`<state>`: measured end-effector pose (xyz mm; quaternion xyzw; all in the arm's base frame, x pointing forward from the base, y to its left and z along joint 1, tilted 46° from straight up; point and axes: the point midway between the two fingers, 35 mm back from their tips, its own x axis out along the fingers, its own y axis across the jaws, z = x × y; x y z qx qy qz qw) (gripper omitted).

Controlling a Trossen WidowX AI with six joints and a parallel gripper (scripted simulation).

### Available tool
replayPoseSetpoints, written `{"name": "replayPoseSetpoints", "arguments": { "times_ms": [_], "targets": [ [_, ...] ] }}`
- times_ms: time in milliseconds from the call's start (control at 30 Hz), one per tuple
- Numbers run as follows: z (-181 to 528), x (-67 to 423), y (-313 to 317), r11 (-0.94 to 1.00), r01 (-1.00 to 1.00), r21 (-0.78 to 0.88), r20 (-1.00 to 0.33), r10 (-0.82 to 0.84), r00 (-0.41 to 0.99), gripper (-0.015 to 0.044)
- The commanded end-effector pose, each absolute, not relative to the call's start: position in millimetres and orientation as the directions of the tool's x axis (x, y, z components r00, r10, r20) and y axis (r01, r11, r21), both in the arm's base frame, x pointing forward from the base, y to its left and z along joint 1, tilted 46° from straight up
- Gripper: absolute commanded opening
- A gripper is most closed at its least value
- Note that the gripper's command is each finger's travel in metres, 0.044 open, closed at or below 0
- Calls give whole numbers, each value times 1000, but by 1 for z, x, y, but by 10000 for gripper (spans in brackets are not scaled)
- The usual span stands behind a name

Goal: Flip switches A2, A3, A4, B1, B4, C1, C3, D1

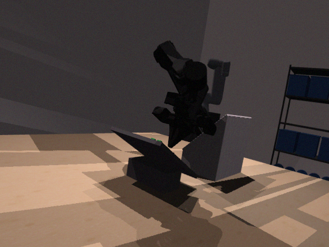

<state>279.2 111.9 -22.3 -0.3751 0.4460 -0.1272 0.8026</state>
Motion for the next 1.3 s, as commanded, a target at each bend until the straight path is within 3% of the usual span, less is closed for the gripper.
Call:
{"name": "replayPoseSetpoints", "arguments": {
  "times_ms": [0, 267, 567, 1267],
  "targets": [
    [4, 255, 138, 695, -133, -706, -618, -515, 594, 0],
    [12, 248, 141, 694, -133, -707, -616, -513, 598, 0],
    [50, 242, 88, 691, -134, -710, -614, -515, 598, 0],
    [23, 269, 64, 690, -132, -712, -603, -503, 620, 0]
  ]
}}
